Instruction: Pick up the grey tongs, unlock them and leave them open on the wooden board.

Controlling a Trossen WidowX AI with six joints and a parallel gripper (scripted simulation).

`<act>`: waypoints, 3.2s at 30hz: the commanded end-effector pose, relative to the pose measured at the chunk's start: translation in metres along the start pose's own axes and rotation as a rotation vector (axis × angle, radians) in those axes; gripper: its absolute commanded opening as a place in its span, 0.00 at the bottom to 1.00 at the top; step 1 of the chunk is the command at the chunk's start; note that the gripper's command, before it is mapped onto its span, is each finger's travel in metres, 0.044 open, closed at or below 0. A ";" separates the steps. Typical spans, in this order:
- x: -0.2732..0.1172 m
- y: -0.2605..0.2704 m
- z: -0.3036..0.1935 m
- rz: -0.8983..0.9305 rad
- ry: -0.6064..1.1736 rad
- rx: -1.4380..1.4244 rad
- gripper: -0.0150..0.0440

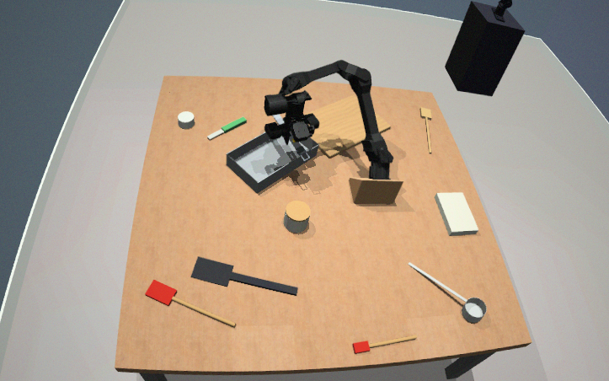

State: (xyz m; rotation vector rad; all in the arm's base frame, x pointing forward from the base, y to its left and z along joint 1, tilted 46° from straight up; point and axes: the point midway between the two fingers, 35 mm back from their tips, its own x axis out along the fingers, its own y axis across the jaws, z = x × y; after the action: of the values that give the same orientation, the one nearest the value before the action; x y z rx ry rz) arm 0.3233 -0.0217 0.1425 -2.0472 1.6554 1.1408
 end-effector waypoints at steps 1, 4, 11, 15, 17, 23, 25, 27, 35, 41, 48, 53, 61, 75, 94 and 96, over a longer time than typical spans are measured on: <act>0.000 0.004 -0.006 -0.007 -0.001 0.179 0.00; 0.000 0.007 -0.010 -0.007 -0.003 0.297 0.00; 0.002 0.013 -0.017 -0.007 -0.006 0.572 0.00; 0.002 0.016 -0.022 -0.007 -0.008 0.730 0.00; 0.003 0.018 -0.024 -0.007 -0.010 0.809 0.00; 0.004 0.024 -0.030 -0.006 -0.012 1.045 0.00; 0.004 0.026 -0.032 -0.006 -0.013 1.124 0.00; 0.005 0.028 -0.034 -0.005 -0.014 1.203 0.00; 0.006 0.036 -0.042 -0.003 -0.017 1.518 0.00; 0.007 0.042 -0.048 -0.001 -0.019 1.755 0.00; 0.009 0.049 -0.055 0.000 -0.020 2.031 0.00; 0.009 0.054 -0.060 0.002 -0.020 2.228 0.00; 0.011 0.063 -0.067 0.003 -0.021 2.543 0.00; 0.012 0.079 -0.078 0.004 -0.022 3.095 0.00; 0.014 0.101 -0.092 -0.003 -0.025 3.843 0.00; 0.015 0.104 -0.093 -0.005 -0.025 3.922 0.00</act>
State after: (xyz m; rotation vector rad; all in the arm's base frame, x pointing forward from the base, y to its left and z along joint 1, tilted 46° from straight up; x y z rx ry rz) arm 0.2699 -0.1207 0.2157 -2.0465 -1.1325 3.8506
